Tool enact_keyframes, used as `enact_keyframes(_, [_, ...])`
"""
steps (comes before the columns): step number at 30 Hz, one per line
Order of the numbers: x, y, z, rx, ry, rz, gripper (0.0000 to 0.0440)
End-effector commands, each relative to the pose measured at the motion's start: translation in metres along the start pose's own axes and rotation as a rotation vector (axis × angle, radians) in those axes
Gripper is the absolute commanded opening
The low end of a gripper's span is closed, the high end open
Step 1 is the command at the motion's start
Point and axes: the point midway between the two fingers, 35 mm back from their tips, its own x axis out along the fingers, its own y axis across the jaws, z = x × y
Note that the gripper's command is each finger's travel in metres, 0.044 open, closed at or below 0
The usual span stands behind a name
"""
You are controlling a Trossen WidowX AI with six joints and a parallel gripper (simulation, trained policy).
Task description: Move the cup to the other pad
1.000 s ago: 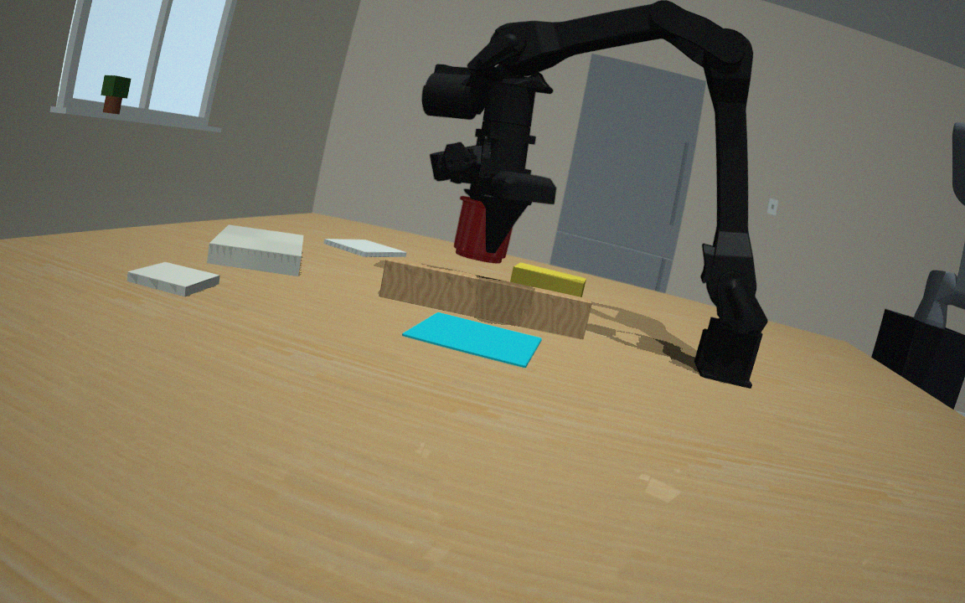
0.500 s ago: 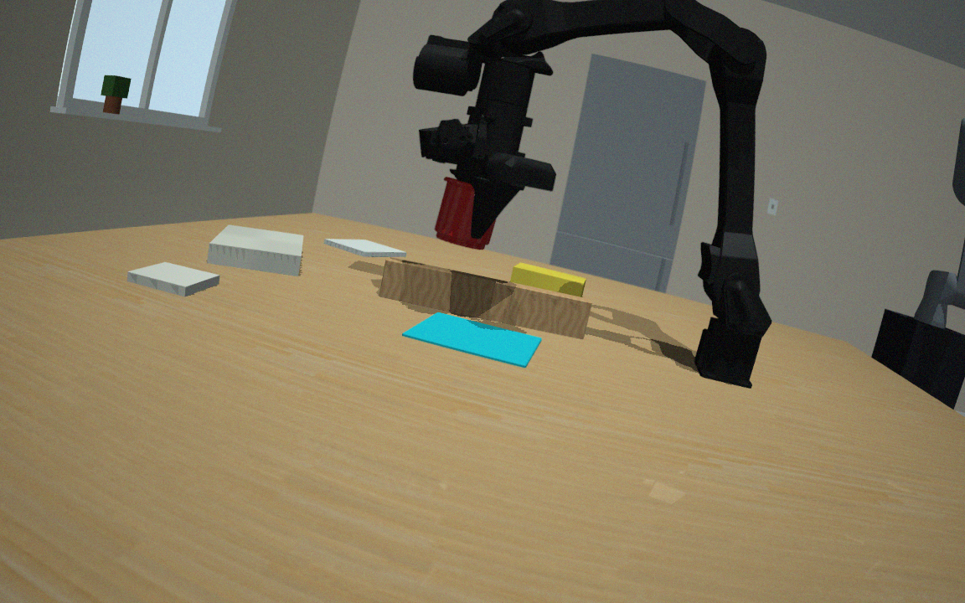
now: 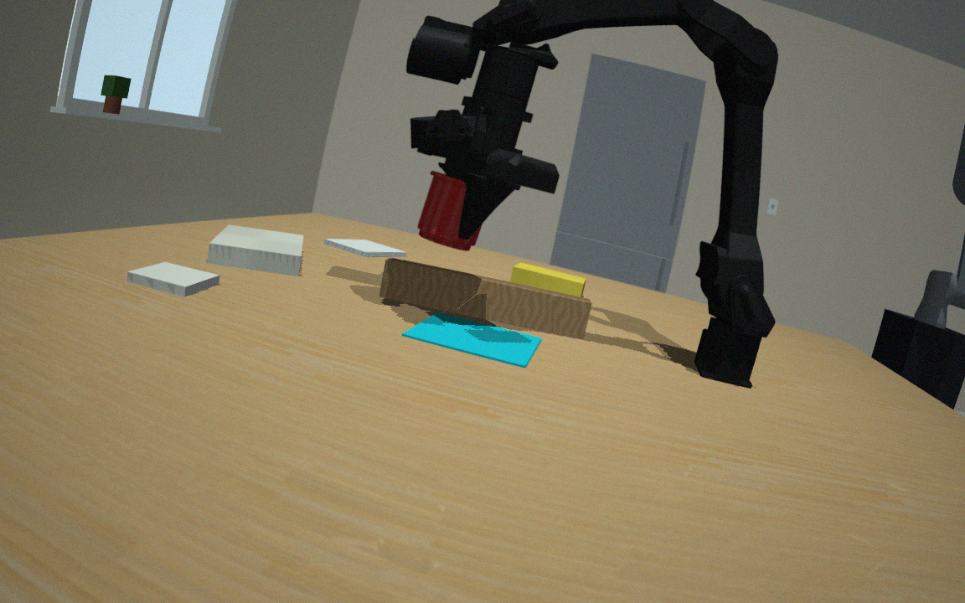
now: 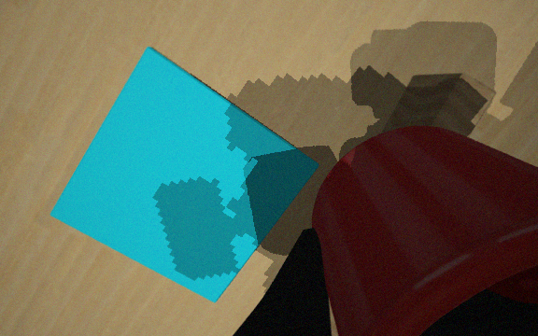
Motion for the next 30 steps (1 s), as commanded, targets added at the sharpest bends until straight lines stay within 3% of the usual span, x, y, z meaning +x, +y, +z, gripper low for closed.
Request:
enact_keyframes(1, [0.000, 0.010, 0.005, -0.014, -0.015, 0.000, 0.0000])
enact_keyframes(14, [0.015, 0.049, 0.021, -0.074, -0.035, 0.002, 0.0000])
enact_keyframes(30, [0.052, 0.079, 0.009, -0.075, -0.020, -0.003, 0.0003])
